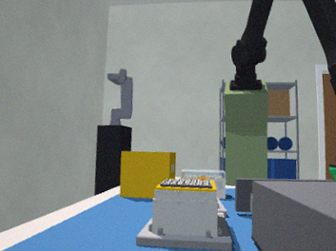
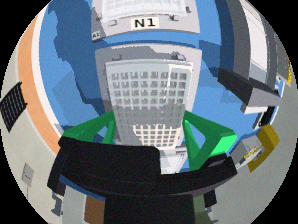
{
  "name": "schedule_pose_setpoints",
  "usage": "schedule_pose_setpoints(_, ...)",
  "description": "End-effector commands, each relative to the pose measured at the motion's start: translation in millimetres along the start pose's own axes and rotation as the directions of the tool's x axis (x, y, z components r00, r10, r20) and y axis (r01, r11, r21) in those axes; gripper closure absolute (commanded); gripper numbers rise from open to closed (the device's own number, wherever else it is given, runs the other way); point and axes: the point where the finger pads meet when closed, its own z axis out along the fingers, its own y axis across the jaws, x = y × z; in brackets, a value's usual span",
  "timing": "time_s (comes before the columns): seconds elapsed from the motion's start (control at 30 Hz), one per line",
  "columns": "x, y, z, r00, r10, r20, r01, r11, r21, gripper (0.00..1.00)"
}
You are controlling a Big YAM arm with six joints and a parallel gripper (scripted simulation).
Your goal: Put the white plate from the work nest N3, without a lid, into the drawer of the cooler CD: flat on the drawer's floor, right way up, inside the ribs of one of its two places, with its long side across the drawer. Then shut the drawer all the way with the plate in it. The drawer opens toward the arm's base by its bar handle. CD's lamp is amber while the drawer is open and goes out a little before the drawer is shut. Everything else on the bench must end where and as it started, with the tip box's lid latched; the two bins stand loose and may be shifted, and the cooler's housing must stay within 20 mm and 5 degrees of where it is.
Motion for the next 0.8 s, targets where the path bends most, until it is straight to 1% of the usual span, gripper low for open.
schedule_pose_setpoints(0.0, -15, 9, -18.3, 0.999, 0.006, 0.034, -0.005, 1.000, -0.015, 1.00)
schedule_pose_setpoints(0.27, -15, 9, -18.3, 0.999, 0.006, 0.034, -0.005, 1.000, -0.015, 1.00)
schedule_pose_setpoints(0.3, -11, 9, -19.7, 1.000, 0.003, 0.026, -0.002, 1.000, -0.014, 1.00)
schedule_pose_setpoints(0.37, -11, 9, -19.7, 1.000, 0.003, 0.026, -0.002, 1.000, -0.014, 1.00)
schedule_pose_setpoints(0.77, -10, 9, -35.8, 1.000, 0.005, 0.026, -0.004, 1.000, -0.014, 1.00)
